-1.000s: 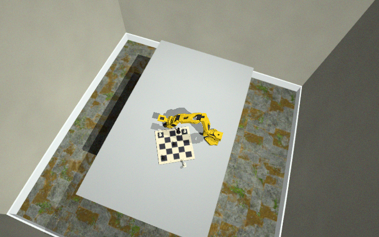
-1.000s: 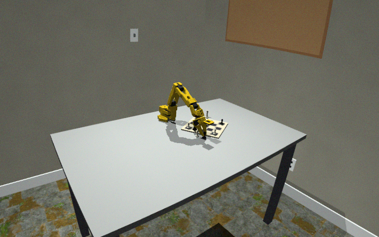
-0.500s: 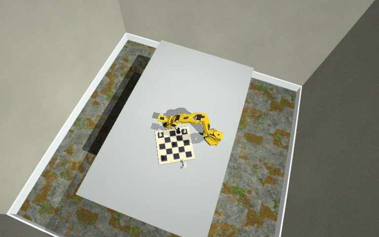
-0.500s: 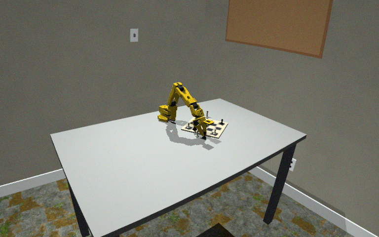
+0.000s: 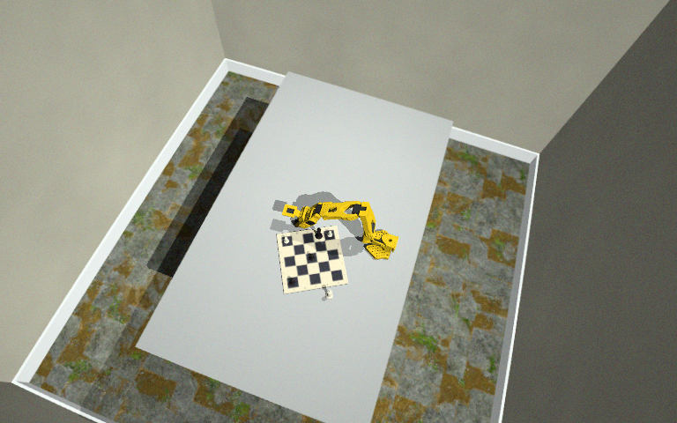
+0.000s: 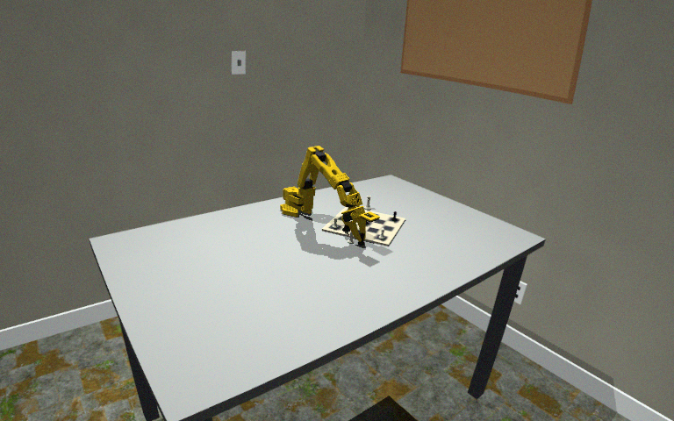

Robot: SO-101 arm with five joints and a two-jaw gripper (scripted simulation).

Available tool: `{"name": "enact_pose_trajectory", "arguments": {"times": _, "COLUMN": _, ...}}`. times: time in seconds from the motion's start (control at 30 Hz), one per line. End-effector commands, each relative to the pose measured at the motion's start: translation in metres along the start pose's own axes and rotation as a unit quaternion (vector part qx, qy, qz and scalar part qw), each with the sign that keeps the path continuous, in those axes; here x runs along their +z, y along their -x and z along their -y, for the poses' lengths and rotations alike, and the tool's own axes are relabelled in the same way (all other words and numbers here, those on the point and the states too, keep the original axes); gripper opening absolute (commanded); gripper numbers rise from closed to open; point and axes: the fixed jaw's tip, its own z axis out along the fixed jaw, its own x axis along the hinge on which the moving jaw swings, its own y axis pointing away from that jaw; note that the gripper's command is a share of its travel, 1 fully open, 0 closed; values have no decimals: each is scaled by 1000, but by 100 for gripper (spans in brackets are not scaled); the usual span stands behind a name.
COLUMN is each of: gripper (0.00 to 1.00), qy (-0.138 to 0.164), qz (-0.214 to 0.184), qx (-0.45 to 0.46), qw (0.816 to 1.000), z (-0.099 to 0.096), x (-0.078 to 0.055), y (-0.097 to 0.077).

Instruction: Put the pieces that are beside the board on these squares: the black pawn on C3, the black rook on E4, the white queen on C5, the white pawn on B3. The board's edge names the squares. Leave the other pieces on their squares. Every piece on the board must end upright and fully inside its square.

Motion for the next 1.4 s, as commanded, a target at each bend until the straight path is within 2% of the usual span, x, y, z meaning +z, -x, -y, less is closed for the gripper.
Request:
{"name": "enact_pose_trajectory", "arguments": {"times": 0.0, "gripper": 0, "qy": -1, "qz": 7, "qx": 1, "qw": 1000, "z": 2, "x": -11, "y": 8}}
{"name": "enact_pose_trajectory", "arguments": {"times": 0.4, "gripper": 0, "qy": -1, "qz": 8, "qx": 1, "qw": 1000, "z": 2, "x": -41, "y": 25}}
{"name": "enact_pose_trajectory", "arguments": {"times": 0.47, "gripper": 0, "qy": -1, "qz": 8, "qx": 1, "qw": 1000, "z": 2, "x": -41, "y": 25}}
{"name": "enact_pose_trajectory", "arguments": {"times": 0.7, "gripper": 0, "qy": -1, "qz": 8, "qx": 1, "qw": 1000, "z": 2, "x": -54, "y": 33}}
{"name": "enact_pose_trajectory", "arguments": {"times": 0.9, "gripper": 0, "qy": -1, "qz": 8, "qx": 1, "qw": 1000, "z": 2, "x": -59, "y": 35}}
{"name": "enact_pose_trajectory", "arguments": {"times": 1.2, "gripper": 0, "qy": 0, "qz": 8, "qx": 0, "qw": 1000, "z": 1, "x": -60, "y": 36}}
{"name": "enact_pose_trajectory", "arguments": {"times": 1.3, "gripper": 0, "qy": 9, "qz": 8, "qx": -16, "qw": 1000, "z": -10, "x": -61, "y": 33}}
{"name": "enact_pose_trajectory", "arguments": {"times": 1.37, "gripper": 0, "qy": 24, "qz": 8, "qx": -39, "qw": 999, "z": -25, "x": -63, "y": 30}}
